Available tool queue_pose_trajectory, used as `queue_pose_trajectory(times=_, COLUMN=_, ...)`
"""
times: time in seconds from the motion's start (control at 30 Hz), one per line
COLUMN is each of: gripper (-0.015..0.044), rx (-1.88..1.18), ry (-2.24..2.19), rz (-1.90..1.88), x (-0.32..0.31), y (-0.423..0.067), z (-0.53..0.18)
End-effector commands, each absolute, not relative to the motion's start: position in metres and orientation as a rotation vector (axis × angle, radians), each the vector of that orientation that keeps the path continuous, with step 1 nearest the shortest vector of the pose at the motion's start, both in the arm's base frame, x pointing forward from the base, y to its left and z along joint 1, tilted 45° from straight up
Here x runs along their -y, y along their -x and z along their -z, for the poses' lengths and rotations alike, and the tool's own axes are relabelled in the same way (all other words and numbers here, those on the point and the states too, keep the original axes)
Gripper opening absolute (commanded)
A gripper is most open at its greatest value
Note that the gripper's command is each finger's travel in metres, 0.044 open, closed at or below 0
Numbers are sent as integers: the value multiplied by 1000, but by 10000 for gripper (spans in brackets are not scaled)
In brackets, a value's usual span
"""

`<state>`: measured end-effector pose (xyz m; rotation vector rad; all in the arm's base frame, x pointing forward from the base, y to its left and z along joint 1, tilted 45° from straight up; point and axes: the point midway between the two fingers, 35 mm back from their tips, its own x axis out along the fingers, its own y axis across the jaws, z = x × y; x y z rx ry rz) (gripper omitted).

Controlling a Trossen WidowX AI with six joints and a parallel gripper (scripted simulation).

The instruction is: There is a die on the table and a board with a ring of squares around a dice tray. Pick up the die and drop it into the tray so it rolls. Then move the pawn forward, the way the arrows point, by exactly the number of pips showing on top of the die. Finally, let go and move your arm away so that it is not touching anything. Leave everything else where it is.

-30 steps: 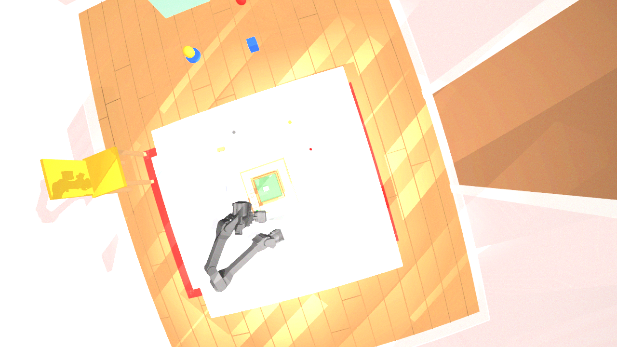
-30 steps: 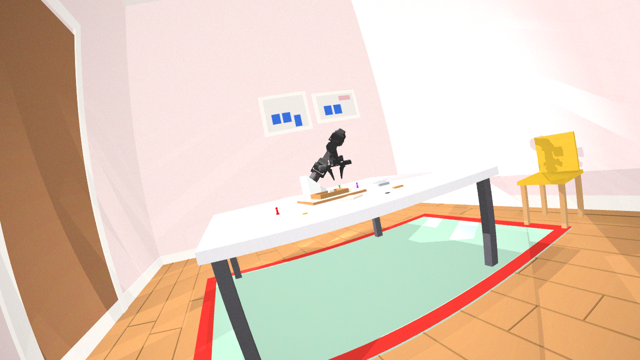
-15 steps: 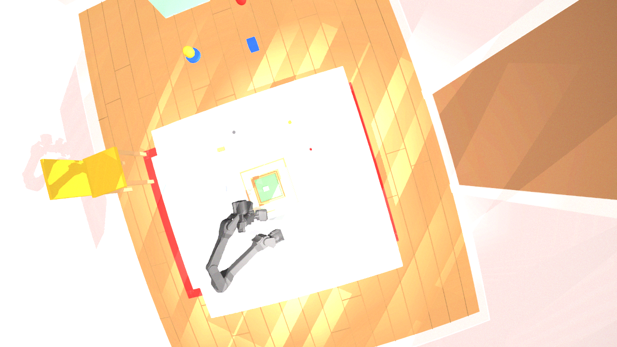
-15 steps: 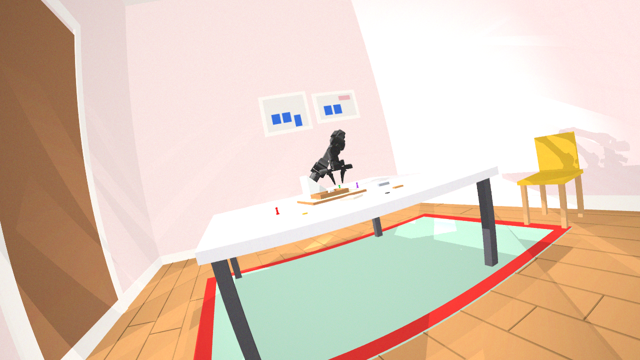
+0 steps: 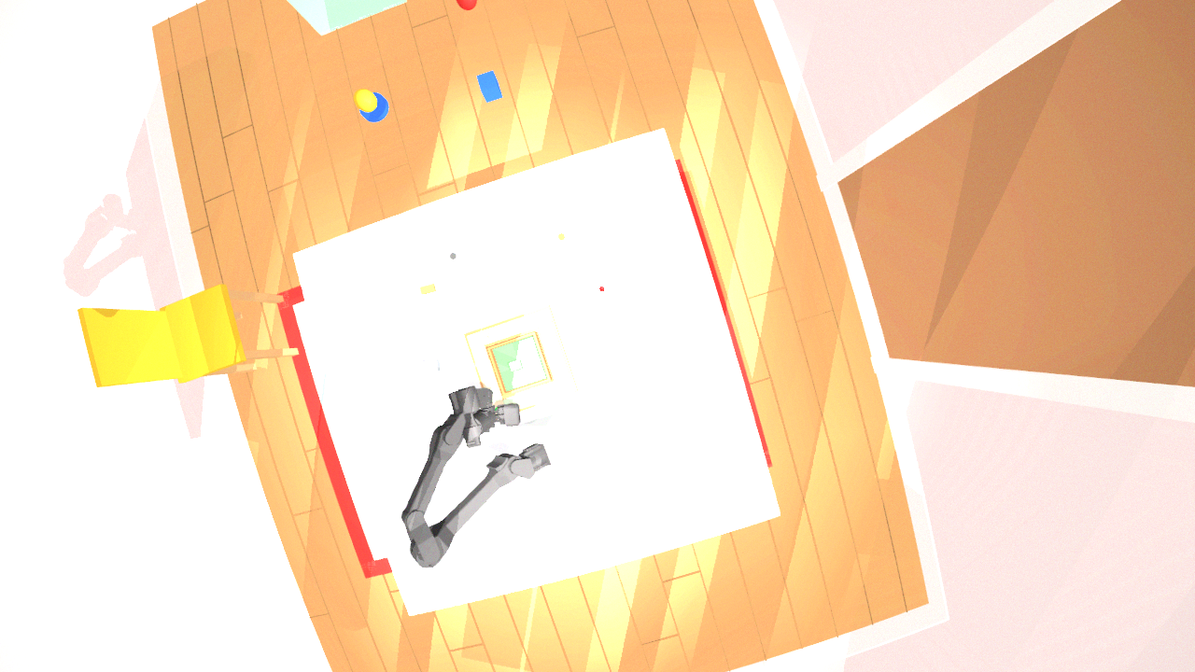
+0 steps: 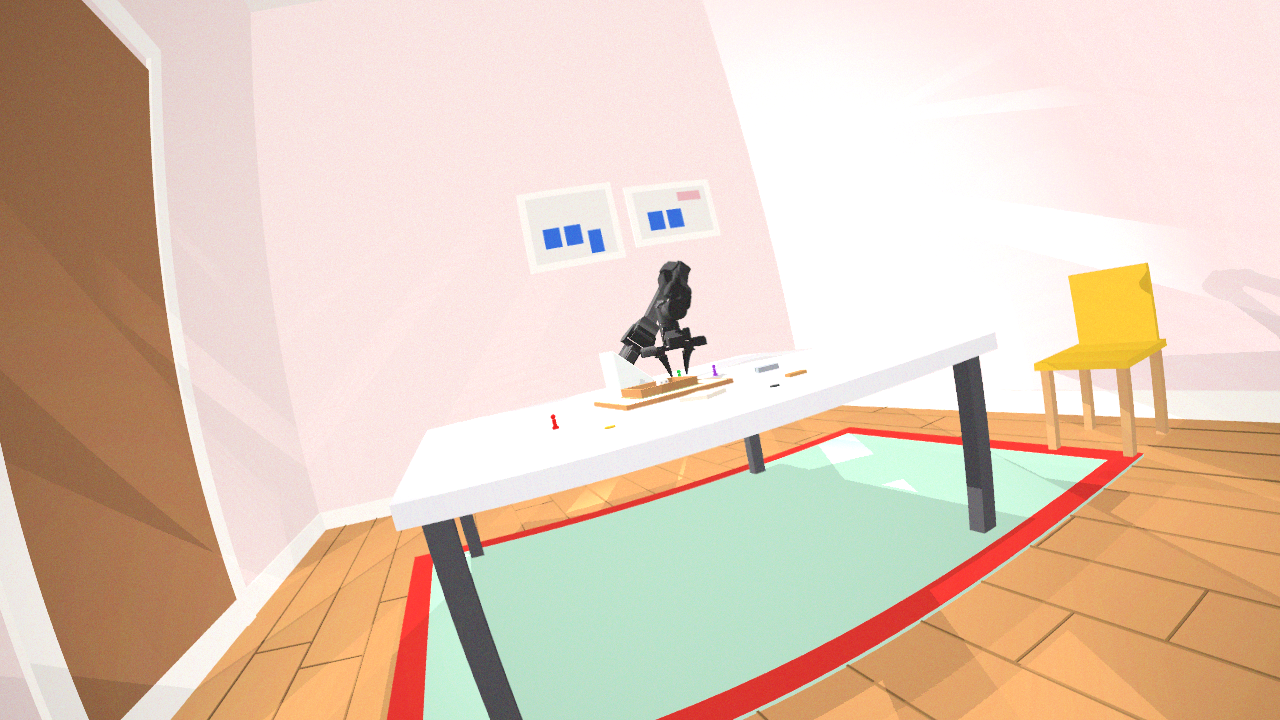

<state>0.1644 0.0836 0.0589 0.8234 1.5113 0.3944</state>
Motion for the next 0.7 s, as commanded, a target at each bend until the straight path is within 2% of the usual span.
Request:
queue_pose_trajectory(times=0.0, gripper=200, rx=-1510, ry=-831, rz=-396, x=-88, y=-164, z=-55)
queue_pose_trajectory(times=0.03, gripper=200, rx=-1510, ry=-831, rz=-396, x=-88, y=-164, z=-55)
queue_pose_trajectory(times=0.23, gripper=43, rx=-1510, ry=-831, rz=-396, x=-88, y=-164, z=-55)
queue_pose_trajectory(times=0.43, gripper=3, rx=-1510, ry=-831, rz=-396, x=-88, y=-164, z=-55)
queue_pose_trajectory(times=0.67, gripper=0, rx=-1505, ry=-830, rz=-378, x=-80, y=-167, z=-62)
